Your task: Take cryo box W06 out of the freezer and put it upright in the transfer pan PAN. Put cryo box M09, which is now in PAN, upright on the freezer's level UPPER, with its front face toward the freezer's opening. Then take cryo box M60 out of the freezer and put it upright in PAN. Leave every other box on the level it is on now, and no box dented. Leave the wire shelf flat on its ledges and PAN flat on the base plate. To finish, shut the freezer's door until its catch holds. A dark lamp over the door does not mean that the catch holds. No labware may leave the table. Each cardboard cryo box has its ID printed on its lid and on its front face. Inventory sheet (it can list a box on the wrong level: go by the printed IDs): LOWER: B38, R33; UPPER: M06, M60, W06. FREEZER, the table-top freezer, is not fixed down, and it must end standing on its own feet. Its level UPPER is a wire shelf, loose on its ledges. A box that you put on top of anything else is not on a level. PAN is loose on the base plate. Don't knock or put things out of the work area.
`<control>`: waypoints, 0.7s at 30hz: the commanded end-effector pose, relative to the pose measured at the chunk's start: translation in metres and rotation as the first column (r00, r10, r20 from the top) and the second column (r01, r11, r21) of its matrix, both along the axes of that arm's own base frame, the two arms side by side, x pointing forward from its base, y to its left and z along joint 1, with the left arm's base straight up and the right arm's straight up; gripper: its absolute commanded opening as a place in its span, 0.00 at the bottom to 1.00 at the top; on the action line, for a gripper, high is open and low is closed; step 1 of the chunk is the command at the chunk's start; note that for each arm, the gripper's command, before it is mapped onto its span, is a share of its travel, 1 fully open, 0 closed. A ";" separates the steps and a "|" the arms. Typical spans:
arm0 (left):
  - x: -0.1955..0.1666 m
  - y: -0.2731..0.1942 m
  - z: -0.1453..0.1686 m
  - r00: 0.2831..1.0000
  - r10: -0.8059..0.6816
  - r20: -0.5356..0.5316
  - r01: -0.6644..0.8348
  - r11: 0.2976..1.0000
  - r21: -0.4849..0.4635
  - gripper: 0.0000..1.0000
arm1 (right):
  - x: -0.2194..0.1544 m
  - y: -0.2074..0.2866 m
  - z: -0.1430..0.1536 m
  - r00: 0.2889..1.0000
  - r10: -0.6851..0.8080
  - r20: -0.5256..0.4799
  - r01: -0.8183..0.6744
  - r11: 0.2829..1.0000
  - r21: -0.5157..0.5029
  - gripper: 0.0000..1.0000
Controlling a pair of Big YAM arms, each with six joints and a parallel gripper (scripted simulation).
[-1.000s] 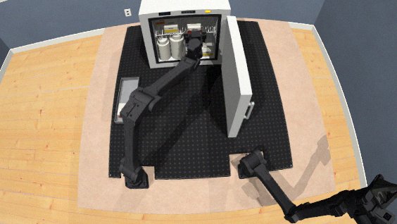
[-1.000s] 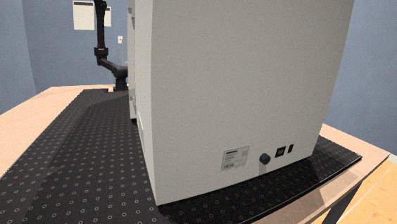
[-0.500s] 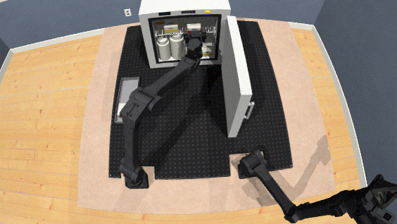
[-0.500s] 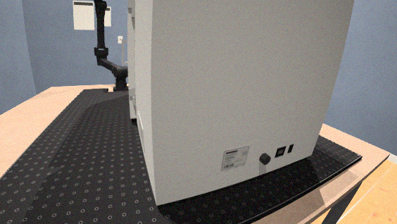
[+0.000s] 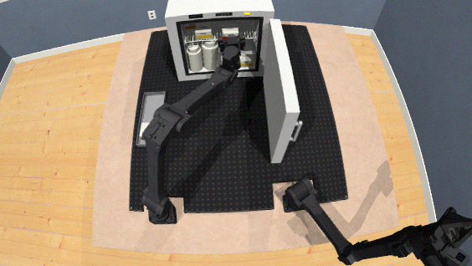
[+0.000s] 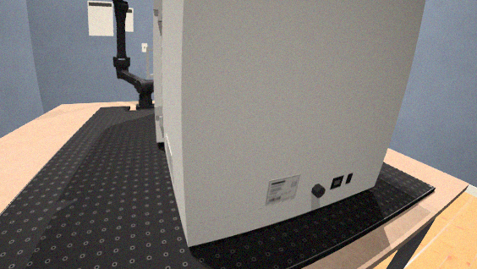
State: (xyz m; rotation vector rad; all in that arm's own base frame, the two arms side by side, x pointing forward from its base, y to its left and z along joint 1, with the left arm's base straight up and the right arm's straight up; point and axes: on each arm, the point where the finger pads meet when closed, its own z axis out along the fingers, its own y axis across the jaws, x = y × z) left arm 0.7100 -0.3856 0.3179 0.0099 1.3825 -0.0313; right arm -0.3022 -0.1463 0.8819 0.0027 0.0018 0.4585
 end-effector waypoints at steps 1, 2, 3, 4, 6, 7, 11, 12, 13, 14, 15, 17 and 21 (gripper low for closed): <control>-0.004 0.000 0.010 1.000 0.008 -0.002 -0.008 1.000 0.014 0.77 | 0.013 0.007 0.003 1.000 -0.011 -0.026 0.010 1.000 -0.016 0.00; -0.004 0.000 0.010 1.000 0.008 -0.002 -0.008 1.000 0.014 0.77 | 0.013 0.007 0.003 1.000 -0.011 -0.026 0.010 1.000 -0.016 0.00; -0.004 0.000 0.010 1.000 0.008 -0.002 -0.008 1.000 0.014 0.77 | 0.013 0.007 0.003 1.000 -0.011 -0.026 0.010 1.000 -0.016 0.00; -0.003 0.000 0.006 1.000 0.008 -0.006 -0.008 1.000 0.017 0.77 | 0.013 0.007 0.003 1.000 -0.011 -0.026 0.010 1.000 -0.016 0.00; -0.003 0.000 0.009 1.000 0.008 -0.004 -0.008 1.000 0.015 0.77 | 0.013 0.007 0.003 1.000 -0.011 -0.026 0.010 1.000 -0.016 0.00; -0.004 0.000 0.010 1.000 0.007 -0.003 -0.007 1.000 0.014 0.77 | 0.013 0.007 0.003 1.000 -0.011 -0.026 0.010 1.000 -0.016 0.00; -0.004 0.000 0.011 1.000 0.007 -0.002 -0.007 1.000 0.014 0.77 | 0.013 0.007 0.003 1.000 -0.011 -0.026 0.010 1.000 -0.016 0.00; -0.004 -0.001 0.013 1.000 0.006 -0.001 -0.006 1.000 0.013 0.77 | 0.013 0.007 0.003 1.000 -0.011 -0.026 0.010 1.000 -0.016 0.00; -0.004 -0.001 0.014 1.000 0.006 0.001 -0.006 1.000 0.012 0.77 | 0.013 0.007 0.003 1.000 -0.011 -0.026 0.010 1.000 -0.016 0.00; -0.003 -0.001 0.016 1.000 0.006 0.003 -0.006 1.000 0.010 0.77 | 0.013 0.007 0.003 1.000 -0.011 -0.026 0.010 1.000 -0.016 0.00; -0.003 -0.002 0.018 1.000 0.006 0.005 -0.006 1.000 0.008 0.77 | 0.013 0.007 0.003 1.000 -0.011 -0.026 0.010 1.000 -0.016 0.00; -0.003 -0.002 0.021 1.000 0.005 0.010 -0.005 1.000 0.005 0.77 | 0.013 0.007 0.003 1.000 -0.011 -0.026 0.010 1.000 -0.016 0.00; -0.002 -0.003 0.023 1.000 0.004 0.013 -0.004 1.000 0.003 0.77 | 0.013 0.007 0.003 1.000 -0.011 -0.026 0.010 1.000 -0.016 0.00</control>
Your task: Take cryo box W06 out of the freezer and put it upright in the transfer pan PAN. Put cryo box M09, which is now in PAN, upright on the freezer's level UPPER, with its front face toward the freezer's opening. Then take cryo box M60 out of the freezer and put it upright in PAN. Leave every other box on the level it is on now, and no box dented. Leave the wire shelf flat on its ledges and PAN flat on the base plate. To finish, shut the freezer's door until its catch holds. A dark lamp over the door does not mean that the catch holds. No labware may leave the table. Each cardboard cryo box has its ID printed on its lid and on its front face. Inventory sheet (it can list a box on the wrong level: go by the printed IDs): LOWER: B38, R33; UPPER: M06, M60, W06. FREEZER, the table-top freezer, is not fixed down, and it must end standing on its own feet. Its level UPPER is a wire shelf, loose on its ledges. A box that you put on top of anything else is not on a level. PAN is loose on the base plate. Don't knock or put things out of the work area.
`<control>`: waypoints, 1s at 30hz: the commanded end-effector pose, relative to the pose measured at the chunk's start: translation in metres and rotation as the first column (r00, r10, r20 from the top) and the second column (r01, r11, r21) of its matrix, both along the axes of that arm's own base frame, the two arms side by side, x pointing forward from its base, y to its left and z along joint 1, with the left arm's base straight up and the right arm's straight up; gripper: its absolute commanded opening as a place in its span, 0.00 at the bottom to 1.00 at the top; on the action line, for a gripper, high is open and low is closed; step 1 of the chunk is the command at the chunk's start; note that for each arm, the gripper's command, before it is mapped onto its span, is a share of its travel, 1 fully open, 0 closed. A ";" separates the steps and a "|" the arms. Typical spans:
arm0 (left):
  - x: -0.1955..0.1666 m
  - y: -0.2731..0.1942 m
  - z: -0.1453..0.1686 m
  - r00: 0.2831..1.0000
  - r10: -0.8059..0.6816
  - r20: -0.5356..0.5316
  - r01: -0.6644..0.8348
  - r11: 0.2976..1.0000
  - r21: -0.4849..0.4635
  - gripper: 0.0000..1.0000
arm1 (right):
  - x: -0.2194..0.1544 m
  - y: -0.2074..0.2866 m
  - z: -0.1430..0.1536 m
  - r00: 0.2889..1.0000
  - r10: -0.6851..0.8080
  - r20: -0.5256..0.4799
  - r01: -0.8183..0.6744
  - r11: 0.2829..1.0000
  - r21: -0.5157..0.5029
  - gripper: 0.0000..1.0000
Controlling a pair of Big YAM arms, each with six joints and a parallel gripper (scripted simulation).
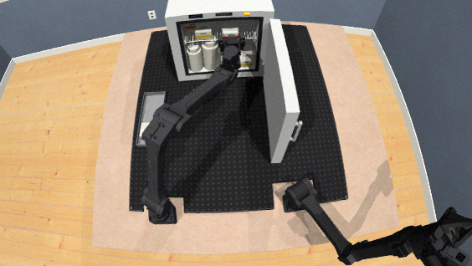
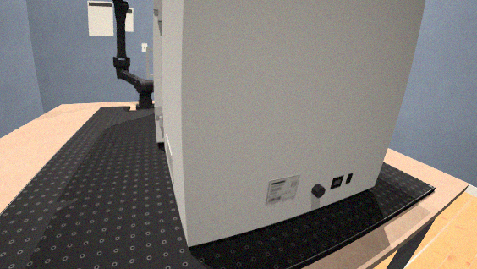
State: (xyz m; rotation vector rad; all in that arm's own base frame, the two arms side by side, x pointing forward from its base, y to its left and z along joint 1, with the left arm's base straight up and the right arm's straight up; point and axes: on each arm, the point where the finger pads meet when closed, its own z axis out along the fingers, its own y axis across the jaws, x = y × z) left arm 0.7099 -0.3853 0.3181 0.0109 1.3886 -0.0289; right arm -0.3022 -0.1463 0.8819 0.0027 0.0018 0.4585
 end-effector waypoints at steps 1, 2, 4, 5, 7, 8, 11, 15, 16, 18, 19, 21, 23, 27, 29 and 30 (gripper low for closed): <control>-0.002 -0.004 0.026 1.000 0.003 0.022 -0.003 1.000 -0.002 0.77 | 0.013 0.007 0.003 1.000 -0.011 -0.026 0.010 1.000 -0.016 0.00; -0.002 -0.004 0.030 1.000 0.003 0.028 -0.003 1.000 -0.005 0.77 | 0.013 0.007 0.003 1.000 -0.011 -0.026 0.010 1.000 -0.016 0.00; -0.001 -0.005 0.033 0.999 0.002 0.032 -0.002 1.000 -0.009 0.77 | 0.013 0.007 0.003 1.000 -0.011 -0.026 0.010 1.000 -0.016 0.00; -0.001 -0.005 0.035 0.999 0.001 0.034 -0.001 1.000 -0.010 0.77 | 0.013 0.007 0.003 1.000 -0.011 -0.026 0.010 1.000 -0.016 0.00; -0.001 -0.006 0.038 0.999 0.000 0.039 0.000 1.000 -0.013 0.77 | 0.013 0.007 0.003 1.000 -0.011 -0.026 0.010 1.000 -0.016 0.00; -0.001 -0.007 0.040 0.999 0.000 0.042 0.001 1.000 -0.015 0.77 | 0.013 0.007 0.003 1.000 -0.011 -0.026 0.010 1.000 -0.016 0.00; 0.000 -0.008 0.046 0.999 -0.002 0.049 0.003 1.000 -0.020 0.77 | 0.013 0.007 0.003 1.000 -0.011 -0.026 0.010 1.000 -0.016 0.00; -0.001 -0.009 0.044 0.999 -0.005 0.046 0.005 1.000 -0.018 0.77 | 0.013 0.007 0.003 1.000 -0.011 -0.026 0.010 1.000 -0.016 0.00; -0.001 -0.009 0.044 0.999 -0.005 0.046 0.005 1.000 -0.018 0.77 | 0.013 0.007 0.003 1.000 -0.011 -0.026 0.010 1.000 -0.016 0.00; -0.001 -0.009 0.048 0.999 -0.006 0.051 0.007 1.000 -0.021 0.77 | 0.013 0.007 0.003 1.000 -0.011 -0.026 0.010 1.000 -0.016 0.00; -0.001 -0.010 0.049 0.999 -0.007 0.053 0.008 1.000 -0.022 0.77 | 0.013 0.007 0.003 1.000 -0.011 -0.026 0.010 1.000 -0.016 0.00; -0.001 -0.010 0.049 0.999 -0.008 0.052 0.010 1.000 -0.021 0.77 | 0.013 0.007 0.003 1.000 -0.011 -0.026 0.010 1.000 -0.016 0.00; -0.002 -0.011 0.050 0.999 -0.010 0.052 0.011 1.000 -0.022 0.77 | 0.013 0.007 0.003 1.000 -0.011 -0.026 0.010 1.000 -0.016 0.00; -0.002 -0.011 0.053 0.998 -0.013 0.055 0.014 1.000 -0.025 0.77 | 0.013 0.007 0.003 1.000 -0.011 -0.026 0.010 1.000 -0.016 0.00; -0.002 -0.012 0.054 0.998 -0.014 0.056 0.016 1.000 -0.026 0.77 | 0.013 0.007 0.003 1.000 -0.011 -0.026 0.010 1.000 -0.016 0.00; -0.002 -0.012 0.055 0.998 -0.015 0.058 0.016 0.999 -0.027 0.77 | 0.013 0.007 0.003 1.000 -0.011 -0.026 0.010 1.000 -0.016 0.00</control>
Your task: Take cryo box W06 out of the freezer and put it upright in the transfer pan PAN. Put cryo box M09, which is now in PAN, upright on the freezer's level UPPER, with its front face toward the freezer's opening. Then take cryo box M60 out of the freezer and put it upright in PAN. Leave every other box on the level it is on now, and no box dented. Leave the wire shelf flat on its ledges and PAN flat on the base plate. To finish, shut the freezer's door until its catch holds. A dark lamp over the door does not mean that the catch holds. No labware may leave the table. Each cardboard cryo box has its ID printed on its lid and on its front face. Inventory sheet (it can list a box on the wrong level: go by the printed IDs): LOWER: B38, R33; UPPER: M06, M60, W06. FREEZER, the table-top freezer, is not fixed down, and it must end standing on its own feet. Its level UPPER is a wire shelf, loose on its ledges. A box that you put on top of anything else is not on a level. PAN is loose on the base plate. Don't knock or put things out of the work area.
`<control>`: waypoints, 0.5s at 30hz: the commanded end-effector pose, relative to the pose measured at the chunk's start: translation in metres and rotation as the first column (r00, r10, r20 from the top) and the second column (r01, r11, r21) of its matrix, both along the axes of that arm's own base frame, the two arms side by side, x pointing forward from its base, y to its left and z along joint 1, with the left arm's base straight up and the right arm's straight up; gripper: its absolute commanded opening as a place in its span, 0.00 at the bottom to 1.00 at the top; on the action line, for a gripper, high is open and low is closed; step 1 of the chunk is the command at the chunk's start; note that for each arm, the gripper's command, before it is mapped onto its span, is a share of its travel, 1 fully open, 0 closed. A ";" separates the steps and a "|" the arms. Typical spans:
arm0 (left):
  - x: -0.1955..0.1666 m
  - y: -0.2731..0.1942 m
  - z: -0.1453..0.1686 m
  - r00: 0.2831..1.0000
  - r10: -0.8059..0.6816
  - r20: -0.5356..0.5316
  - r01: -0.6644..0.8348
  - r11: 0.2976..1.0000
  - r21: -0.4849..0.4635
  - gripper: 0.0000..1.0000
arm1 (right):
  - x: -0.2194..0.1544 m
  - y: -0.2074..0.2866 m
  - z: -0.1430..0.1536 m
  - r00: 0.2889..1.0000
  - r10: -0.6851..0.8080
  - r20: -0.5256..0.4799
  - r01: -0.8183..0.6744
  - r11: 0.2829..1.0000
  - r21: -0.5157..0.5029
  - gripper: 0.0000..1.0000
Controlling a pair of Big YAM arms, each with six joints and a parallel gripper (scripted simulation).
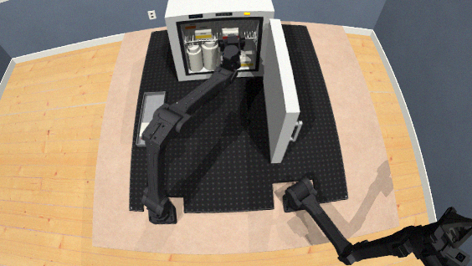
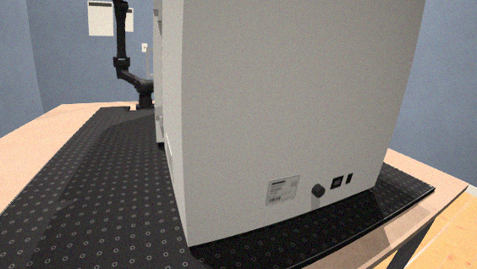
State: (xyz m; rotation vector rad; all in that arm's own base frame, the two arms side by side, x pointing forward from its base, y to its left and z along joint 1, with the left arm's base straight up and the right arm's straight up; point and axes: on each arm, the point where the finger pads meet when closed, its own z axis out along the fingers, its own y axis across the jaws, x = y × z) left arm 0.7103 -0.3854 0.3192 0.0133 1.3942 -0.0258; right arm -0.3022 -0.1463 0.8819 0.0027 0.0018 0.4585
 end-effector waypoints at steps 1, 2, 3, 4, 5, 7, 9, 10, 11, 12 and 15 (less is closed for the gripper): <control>-0.002 -0.012 0.055 0.998 -0.016 0.064 0.018 0.999 -0.031 0.77 | 0.013 0.007 0.003 1.000 -0.011 -0.026 0.010 1.000 -0.016 0.00; -0.002 -0.012 0.055 0.998 -0.016 0.064 0.018 0.999 -0.031 0.77 | 0.013 0.007 0.003 1.000 -0.011 -0.026 0.010 1.000 -0.016 0.00; -0.002 -0.012 0.055 0.998 -0.016 0.064 0.018 0.999 -0.031 0.77 | 0.013 0.007 0.003 1.000 -0.011 -0.026 0.010 1.000 -0.016 0.00; -0.002 -0.012 0.053 0.998 -0.016 0.062 0.018 0.999 -0.030 0.77 | 0.013 0.007 0.003 1.000 -0.011 -0.026 0.010 1.000 -0.016 0.00; -0.002 -0.012 0.053 0.998 -0.016 0.063 0.018 0.999 -0.031 0.77 | 0.013 0.007 0.003 1.000 -0.011 -0.026 0.010 1.000 -0.016 0.00; -0.002 -0.012 0.055 0.998 -0.017 0.064 0.019 0.999 -0.032 0.77 | 0.013 0.007 0.003 1.000 -0.011 -0.026 0.010 1.000 -0.016 0.00; -0.002 -0.012 0.055 0.998 -0.017 0.064 0.019 0.999 -0.032 0.77 | 0.013 0.007 0.003 1.000 -0.011 -0.026 0.010 1.000 -0.016 0.00; -0.002 -0.012 0.055 0.998 -0.018 0.064 0.020 0.999 -0.032 0.77 | 0.013 0.007 0.003 1.000 -0.011 -0.026 0.010 1.000 -0.016 0.00; -0.002 -0.012 0.055 0.998 -0.018 0.064 0.020 0.999 -0.032 0.77 | 0.013 0.007 0.003 1.000 -0.011 -0.026 0.010 1.000 -0.016 0.00; -0.002 -0.012 0.055 0.998 -0.018 0.064 0.020 0.999 -0.033 0.77 | 0.013 0.007 0.003 1.000 -0.011 -0.026 0.010 1.000 -0.016 0.00; -0.002 -0.013 0.056 0.998 -0.019 0.064 0.021 0.999 -0.033 0.77 | 0.013 0.007 0.003 1.000 -0.011 -0.026 0.010 1.000 -0.016 0.00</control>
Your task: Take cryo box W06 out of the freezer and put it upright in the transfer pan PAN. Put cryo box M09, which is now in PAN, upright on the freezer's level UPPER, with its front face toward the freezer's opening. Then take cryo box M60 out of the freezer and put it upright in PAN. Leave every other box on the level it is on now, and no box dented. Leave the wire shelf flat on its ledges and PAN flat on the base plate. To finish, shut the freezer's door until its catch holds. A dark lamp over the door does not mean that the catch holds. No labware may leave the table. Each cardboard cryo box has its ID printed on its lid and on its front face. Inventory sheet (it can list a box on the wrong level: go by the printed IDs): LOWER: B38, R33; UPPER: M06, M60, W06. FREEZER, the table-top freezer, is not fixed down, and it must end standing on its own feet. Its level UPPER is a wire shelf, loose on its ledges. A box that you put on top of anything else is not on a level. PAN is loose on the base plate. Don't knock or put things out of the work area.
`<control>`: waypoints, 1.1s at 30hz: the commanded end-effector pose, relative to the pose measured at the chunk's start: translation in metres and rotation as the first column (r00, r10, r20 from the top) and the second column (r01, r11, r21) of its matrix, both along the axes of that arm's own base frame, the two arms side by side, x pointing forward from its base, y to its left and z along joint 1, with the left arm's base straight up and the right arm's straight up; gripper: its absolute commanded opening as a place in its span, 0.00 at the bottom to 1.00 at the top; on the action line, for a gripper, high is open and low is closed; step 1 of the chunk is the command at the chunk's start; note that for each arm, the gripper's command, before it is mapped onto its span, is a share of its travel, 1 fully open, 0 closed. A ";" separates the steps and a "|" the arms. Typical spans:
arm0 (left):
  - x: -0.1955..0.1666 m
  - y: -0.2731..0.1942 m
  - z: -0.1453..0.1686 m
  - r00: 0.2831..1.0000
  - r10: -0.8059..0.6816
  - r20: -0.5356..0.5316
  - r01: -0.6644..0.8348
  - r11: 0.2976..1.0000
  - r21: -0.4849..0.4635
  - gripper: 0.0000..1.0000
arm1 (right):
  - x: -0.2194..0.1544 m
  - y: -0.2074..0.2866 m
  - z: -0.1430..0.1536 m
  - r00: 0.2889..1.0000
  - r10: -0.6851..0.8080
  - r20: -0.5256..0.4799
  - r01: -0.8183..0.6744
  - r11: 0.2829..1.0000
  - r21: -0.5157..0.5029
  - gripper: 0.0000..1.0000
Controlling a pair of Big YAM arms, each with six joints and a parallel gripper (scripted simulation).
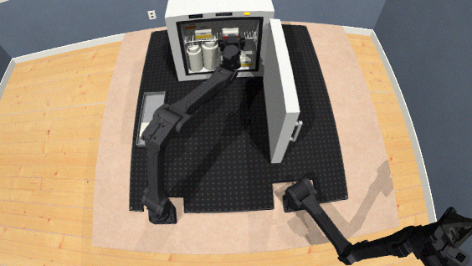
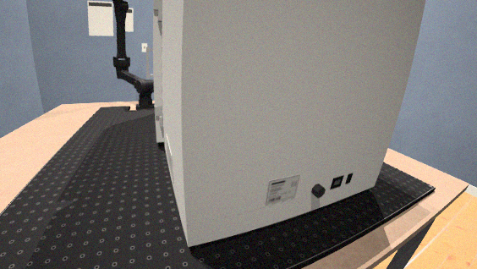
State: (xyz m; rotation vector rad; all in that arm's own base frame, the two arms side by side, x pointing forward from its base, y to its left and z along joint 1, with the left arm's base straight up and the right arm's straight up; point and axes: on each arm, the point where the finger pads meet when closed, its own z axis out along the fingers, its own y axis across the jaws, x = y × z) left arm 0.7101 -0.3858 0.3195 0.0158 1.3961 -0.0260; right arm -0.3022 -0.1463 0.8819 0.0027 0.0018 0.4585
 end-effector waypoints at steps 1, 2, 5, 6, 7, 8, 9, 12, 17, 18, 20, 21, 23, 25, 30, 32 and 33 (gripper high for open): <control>-0.002 -0.012 0.056 0.998 -0.018 0.066 0.020 0.999 -0.035 0.77 | 0.013 0.007 0.003 1.000 -0.011 -0.026 0.010 1.000 -0.016 0.00; -0.002 -0.012 0.055 0.998 -0.018 0.066 0.020 0.999 -0.035 0.77 | 0.013 0.007 0.003 1.000 -0.011 -0.026 0.010 1.000 -0.016 0.00; -0.002 -0.012 0.056 0.998 -0.018 0.066 0.020 0.999 -0.035 0.77 | 0.013 0.007 0.003 1.000 -0.011 -0.026 0.010 1.000 -0.016 0.00; -0.002 -0.012 0.056 0.998 -0.017 0.066 0.019 0.999 -0.035 0.77 | 0.013 0.007 0.003 1.000 -0.011 -0.026 0.010 1.000 -0.016 0.00; -0.002 -0.011 0.057 0.998 -0.017 0.067 0.019 0.999 -0.036 0.77 | 0.013 0.007 0.003 1.000 -0.011 -0.026 0.010 1.000 -0.016 0.00; -0.002 -0.011 0.058 0.998 -0.016 0.068 0.019 0.999 -0.037 0.77 | 0.013 0.007 0.003 1.000 -0.011 -0.026 0.010 1.000 -0.016 0.00; -0.002 -0.011 0.059 0.998 -0.016 0.069 0.019 0.999 -0.037 0.77 | 0.013 0.007 0.003 1.000 -0.011 -0.026 0.010 1.000 -0.016 0.00; -0.002 -0.010 0.058 0.998 -0.016 0.068 0.019 0.999 -0.037 0.77 | 0.013 0.007 0.003 1.000 -0.011 -0.026 0.010 1.000 -0.016 0.00; -0.002 -0.010 0.058 0.998 -0.016 0.067 0.018 0.999 -0.036 0.77 | 0.013 0.007 0.003 1.000 -0.011 -0.026 0.010 1.000 -0.016 0.00; -0.002 -0.010 0.059 0.998 -0.016 0.068 0.018 0.999 -0.037 0.77 | 0.013 0.007 0.003 1.000 -0.011 -0.026 0.010 1.000 -0.016 0.00; -0.002 -0.010 0.060 0.997 -0.015 0.069 0.018 0.999 -0.037 0.77 | 0.013 0.007 0.003 1.000 -0.011 -0.026 0.010 1.000 -0.016 0.00; -0.002 -0.010 0.060 0.997 -0.015 0.069 0.018 0.999 -0.037 0.77 | 0.013 0.007 0.003 1.000 -0.011 -0.026 0.010 1.000 -0.016 0.00; -0.001 -0.010 0.057 0.998 -0.016 0.066 0.018 0.999 -0.035 0.77 | 0.013 0.007 0.003 1.000 -0.011 -0.026 0.010 1.000 -0.016 0.00; -0.001 -0.010 0.056 0.998 -0.016 0.065 0.018 0.999 -0.035 0.77 | 0.013 0.007 0.003 1.000 -0.011 -0.026 0.010 1.000 -0.016 0.00; -0.001 -0.010 0.057 0.998 -0.015 0.066 0.018 0.999 -0.036 0.77 | 0.013 0.007 0.003 1.000 -0.011 -0.026 0.010 1.000 -0.016 0.00; -0.001 -0.010 0.057 0.998 -0.015 0.066 0.018 0.999 -0.036 0.77 | 0.013 0.007 0.003 1.000 -0.011 -0.026 0.010 1.000 -0.016 0.00; -0.001 -0.010 0.057 0.998 -0.015 0.066 0.018 0.999 -0.036 0.77 | 0.013 0.007 0.003 1.000 -0.011 -0.026 0.010 1.000 -0.016 0.00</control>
